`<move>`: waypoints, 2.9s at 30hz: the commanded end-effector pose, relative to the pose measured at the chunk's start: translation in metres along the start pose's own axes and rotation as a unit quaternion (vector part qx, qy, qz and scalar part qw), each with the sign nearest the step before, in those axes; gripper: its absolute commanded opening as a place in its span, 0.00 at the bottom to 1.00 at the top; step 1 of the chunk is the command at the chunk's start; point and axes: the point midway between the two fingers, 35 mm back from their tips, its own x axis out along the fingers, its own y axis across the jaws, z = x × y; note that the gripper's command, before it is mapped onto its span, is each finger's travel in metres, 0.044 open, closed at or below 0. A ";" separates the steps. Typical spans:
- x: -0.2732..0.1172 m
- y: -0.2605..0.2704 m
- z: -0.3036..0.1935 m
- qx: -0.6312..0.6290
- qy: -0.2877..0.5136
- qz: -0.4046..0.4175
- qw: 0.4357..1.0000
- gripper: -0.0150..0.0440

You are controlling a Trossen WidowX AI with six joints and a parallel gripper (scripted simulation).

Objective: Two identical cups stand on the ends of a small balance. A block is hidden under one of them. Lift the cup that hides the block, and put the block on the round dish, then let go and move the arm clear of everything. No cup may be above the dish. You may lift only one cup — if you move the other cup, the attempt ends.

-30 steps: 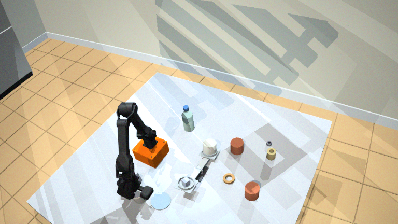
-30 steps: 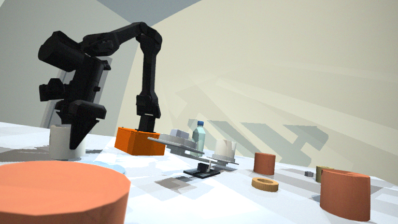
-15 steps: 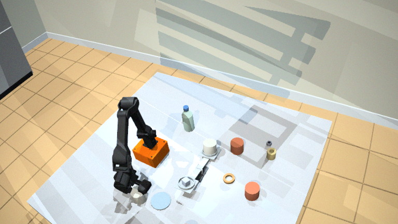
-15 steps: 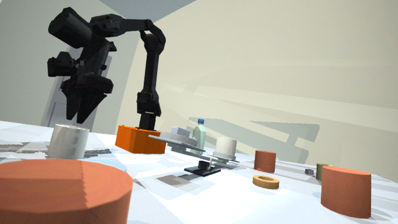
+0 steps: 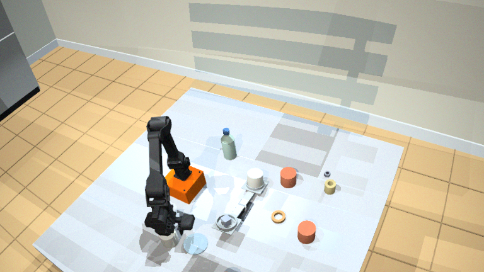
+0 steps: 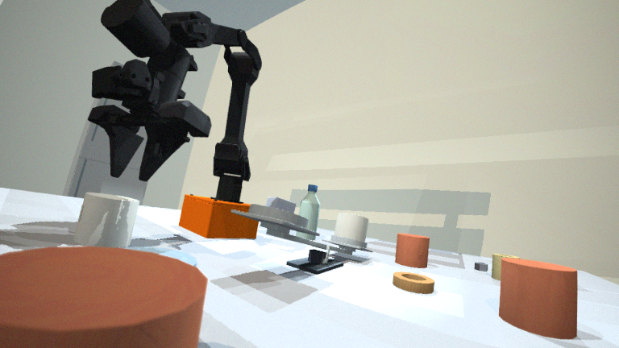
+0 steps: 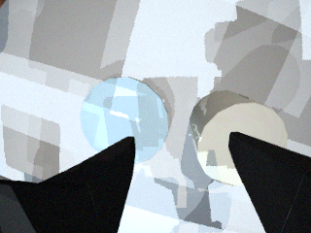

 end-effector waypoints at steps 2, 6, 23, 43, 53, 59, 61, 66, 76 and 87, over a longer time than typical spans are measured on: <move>-0.003 0.017 -0.001 -0.094 0.003 0.004 0.996 0.69; -0.005 0.030 -0.002 -0.162 0.005 0.005 0.987 0.69; -0.013 0.080 -0.015 -0.438 0.014 0.011 0.899 0.69; -0.024 0.135 -0.039 -0.715 0.022 0.021 0.699 0.69; -0.030 0.160 -0.055 -0.823 0.024 0.027 0.566 0.69; -0.034 0.175 -0.065 -0.877 0.025 0.030 0.479 0.69; -0.035 0.180 -0.069 -0.893 0.025 0.031 0.448 0.69; -0.038 0.191 -0.078 -0.927 0.025 0.034 0.373 0.69; -0.038 0.192 -0.080 -0.931 0.025 0.035 0.362 0.69; -0.016 0.192 -0.081 -0.931 0.025 0.035 0.362 0.69</move>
